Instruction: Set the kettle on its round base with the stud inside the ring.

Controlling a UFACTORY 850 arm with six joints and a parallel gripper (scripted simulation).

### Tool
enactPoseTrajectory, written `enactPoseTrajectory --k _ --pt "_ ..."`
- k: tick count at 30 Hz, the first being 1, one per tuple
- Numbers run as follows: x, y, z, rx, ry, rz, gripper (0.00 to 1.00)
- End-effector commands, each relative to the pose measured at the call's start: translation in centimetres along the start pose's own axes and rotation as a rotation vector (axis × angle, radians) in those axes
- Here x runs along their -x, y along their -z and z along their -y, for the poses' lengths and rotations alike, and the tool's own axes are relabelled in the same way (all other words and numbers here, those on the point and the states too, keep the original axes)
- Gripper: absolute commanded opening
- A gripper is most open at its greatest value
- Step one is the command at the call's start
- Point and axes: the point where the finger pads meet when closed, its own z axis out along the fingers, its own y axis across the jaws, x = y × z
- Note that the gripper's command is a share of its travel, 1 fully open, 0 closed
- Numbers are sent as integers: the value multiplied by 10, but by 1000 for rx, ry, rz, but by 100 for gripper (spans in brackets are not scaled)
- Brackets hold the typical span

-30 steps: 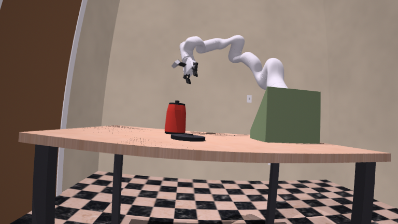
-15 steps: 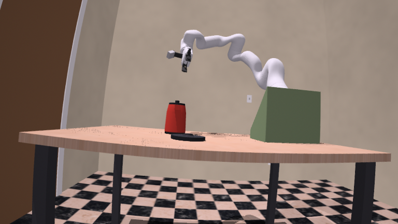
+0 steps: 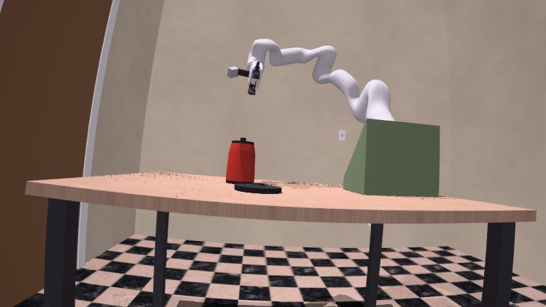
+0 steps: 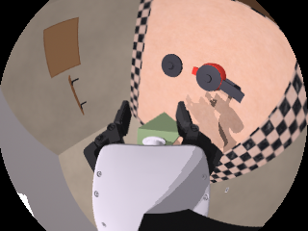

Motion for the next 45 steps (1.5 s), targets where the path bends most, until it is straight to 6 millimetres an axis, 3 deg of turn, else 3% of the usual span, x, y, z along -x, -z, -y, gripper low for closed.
enactPoseTrajectory --k 1,26,45 --pt "-1 1 1 0 0 -2 81" --pt "1 -2 -3 18 -46 10 81" --pt "6 -10 -14 81 -192 40 81"
